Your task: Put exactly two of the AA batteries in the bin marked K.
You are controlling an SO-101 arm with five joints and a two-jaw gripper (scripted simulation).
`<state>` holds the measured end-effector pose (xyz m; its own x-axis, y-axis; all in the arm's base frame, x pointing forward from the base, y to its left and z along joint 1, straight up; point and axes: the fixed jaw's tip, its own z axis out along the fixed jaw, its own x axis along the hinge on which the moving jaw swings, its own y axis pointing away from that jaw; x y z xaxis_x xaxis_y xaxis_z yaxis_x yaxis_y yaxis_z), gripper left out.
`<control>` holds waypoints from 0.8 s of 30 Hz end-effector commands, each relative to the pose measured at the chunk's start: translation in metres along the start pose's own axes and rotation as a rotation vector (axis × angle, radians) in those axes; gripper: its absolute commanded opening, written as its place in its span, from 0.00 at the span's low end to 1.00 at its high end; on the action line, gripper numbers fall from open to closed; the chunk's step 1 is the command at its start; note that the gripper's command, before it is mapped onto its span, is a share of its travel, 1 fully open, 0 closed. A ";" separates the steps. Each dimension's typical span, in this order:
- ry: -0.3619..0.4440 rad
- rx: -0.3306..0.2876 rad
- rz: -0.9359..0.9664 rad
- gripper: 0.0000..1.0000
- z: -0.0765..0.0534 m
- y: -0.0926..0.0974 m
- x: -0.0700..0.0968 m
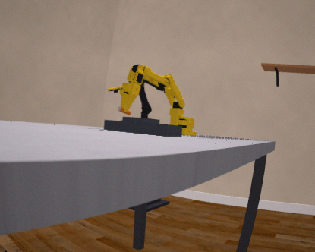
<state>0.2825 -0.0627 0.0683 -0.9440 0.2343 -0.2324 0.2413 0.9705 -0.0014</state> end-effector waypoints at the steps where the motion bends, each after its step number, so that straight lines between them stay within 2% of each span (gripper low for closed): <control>1: -0.070 -0.002 -0.018 0.00 -0.016 0.002 -0.009; 24: -0.070 -0.002 -0.018 0.00 -0.013 0.002 -0.008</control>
<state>0.2834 -0.0629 0.0706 -0.9421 0.2326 -0.2415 0.2401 0.9708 -0.0017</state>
